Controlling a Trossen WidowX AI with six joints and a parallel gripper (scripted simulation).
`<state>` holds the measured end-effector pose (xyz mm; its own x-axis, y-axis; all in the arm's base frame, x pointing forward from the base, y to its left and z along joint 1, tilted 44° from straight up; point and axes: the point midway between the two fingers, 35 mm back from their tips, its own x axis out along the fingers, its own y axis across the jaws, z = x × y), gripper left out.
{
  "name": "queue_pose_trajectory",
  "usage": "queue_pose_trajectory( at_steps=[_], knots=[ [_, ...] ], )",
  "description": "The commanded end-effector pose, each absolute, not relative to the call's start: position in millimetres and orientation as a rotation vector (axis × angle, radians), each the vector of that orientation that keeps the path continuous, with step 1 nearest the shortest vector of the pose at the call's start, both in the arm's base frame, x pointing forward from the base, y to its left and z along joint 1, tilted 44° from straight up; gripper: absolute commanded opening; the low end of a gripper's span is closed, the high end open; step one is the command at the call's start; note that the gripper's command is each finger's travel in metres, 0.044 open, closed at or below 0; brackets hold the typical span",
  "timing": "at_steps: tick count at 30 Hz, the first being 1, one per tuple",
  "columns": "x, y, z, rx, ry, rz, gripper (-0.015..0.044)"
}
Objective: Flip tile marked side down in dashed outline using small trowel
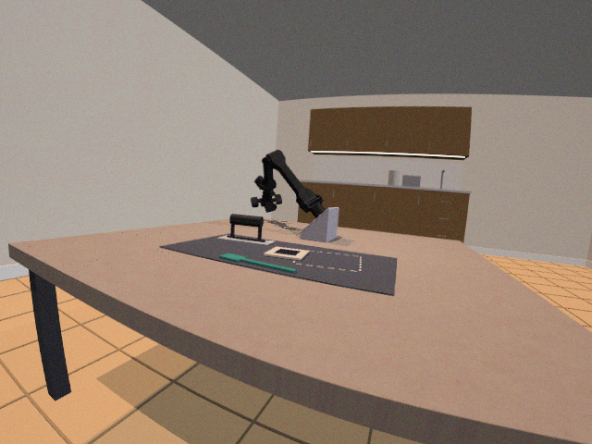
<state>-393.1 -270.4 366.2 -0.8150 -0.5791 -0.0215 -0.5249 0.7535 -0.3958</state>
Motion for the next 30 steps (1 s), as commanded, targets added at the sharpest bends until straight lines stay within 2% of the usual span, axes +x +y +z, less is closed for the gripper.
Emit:
queue_pose_trajectory(
  at_steps=[1,8,18,19,30],
  knots=[
    [-393,-270,366,-0.889,2.807,-0.569,0.0],
    [-393,-270,366,-0.889,2.807,-0.569,0.0],
    [-384,-281,368,-0.913,2.762,-0.635,0.0258],
    [-381,-284,368,-0.92,2.749,-0.654,0.027],
    [-350,-315,374,-0.983,2.591,-0.844,0.027]
  ],
)
